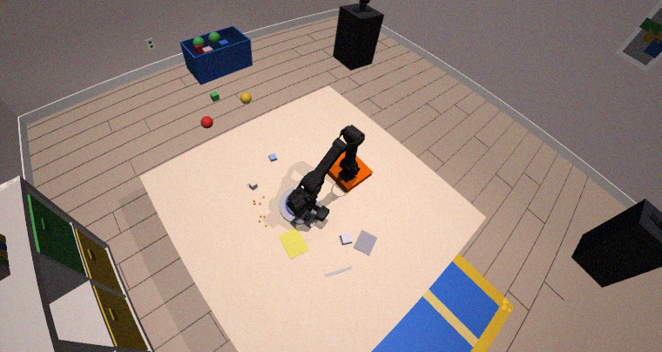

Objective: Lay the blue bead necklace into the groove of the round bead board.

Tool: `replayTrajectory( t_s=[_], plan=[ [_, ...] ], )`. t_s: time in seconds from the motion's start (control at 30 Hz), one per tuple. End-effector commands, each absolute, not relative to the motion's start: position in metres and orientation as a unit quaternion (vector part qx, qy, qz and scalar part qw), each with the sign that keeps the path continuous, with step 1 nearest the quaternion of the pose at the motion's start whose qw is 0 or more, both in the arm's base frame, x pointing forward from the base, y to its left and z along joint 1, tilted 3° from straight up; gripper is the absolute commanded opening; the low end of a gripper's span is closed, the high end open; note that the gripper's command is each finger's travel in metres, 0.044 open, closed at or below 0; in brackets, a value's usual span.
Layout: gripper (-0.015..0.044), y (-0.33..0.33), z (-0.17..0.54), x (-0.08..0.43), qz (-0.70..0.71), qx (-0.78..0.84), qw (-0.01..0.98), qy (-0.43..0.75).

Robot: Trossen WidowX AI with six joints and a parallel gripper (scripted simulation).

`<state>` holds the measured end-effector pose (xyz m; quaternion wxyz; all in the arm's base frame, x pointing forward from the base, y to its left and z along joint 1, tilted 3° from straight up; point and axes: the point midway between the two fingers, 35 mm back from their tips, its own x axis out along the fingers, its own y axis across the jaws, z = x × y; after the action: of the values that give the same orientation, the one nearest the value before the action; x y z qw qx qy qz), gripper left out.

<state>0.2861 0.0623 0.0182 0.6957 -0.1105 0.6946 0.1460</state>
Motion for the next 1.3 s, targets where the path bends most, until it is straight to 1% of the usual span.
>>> replayTrajectory(
  t_s=[0.0,0.2,0.47,0.6,0.77,0.87,1.27],
  plan=[
    [0.044,0.062,0.019,0.286,0.145,-0.109,0.697,0.694],
    [0.044,0.062,0.019,0.286,0.145,-0.109,0.697,0.694],
    [0.023,0.047,0.049,0.255,0.144,-0.108,0.696,0.695],
    [0.0125,0.047,0.049,0.254,0.144,-0.108,0.696,0.695],
    [0.012,0.047,0.034,0.254,0.144,-0.108,0.696,0.695],
    [0.012,0.047,0.041,0.256,0.142,-0.107,0.699,0.693],
    [0.012,0.048,0.023,0.255,0.143,-0.108,0.697,0.694]
  ],
)
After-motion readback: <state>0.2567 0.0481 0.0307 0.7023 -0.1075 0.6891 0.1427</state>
